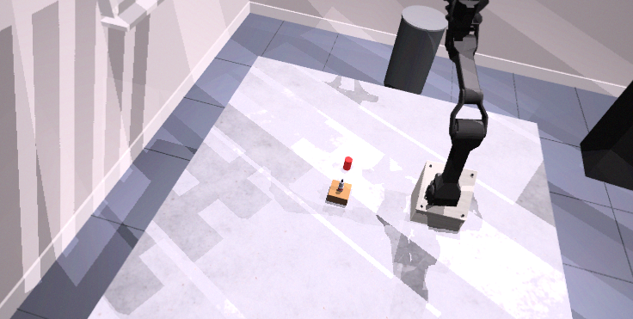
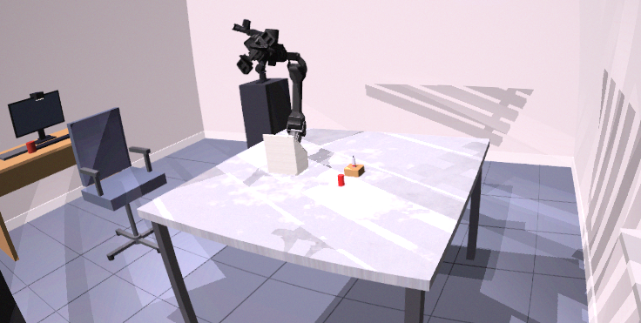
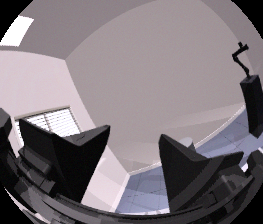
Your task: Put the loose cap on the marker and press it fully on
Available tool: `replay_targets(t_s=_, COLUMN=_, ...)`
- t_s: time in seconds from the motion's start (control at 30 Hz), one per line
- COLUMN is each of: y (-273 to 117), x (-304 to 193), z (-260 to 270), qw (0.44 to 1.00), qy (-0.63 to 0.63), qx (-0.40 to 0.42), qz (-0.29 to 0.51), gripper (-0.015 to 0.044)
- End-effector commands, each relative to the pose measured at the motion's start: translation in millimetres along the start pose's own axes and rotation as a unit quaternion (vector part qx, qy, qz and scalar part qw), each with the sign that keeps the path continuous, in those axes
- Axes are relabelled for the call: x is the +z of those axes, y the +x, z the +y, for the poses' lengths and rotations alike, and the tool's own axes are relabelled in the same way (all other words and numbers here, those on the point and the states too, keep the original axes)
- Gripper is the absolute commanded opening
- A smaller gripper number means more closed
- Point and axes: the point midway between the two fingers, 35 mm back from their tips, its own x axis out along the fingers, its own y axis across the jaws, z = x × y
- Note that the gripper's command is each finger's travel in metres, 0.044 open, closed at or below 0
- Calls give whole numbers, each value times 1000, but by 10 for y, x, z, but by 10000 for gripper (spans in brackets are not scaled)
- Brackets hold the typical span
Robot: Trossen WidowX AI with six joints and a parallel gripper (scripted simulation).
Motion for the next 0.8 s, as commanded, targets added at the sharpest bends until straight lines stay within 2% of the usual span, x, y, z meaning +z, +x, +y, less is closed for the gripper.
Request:
replay_targets(t_s=0.0, y=-2, x=-603, z=15, qw=992, qy=-92, qx=-4, qz=84, gripper=242)
replay_targets(t_s=0.17, y=-146, x=-1467, z=26, qw=952, qy=-229, qx=9, qz=205, gripper=242)
replay_targets(t_s=0.33, y=-431, x=-2274, z=-39, qw=878, qy=-353, qx=40, qz=320, gripper=242)
replay_targets(t_s=0.57, y=-1064, x=-3282, z=-253, qw=722, qy=-496, qx=112, qz=470, gripper=242)
replay_targets(t_s=0.77, y=-1770, x=-3943, z=-524, qw=553, qy=-571, qx=192, qz=576, gripper=242)
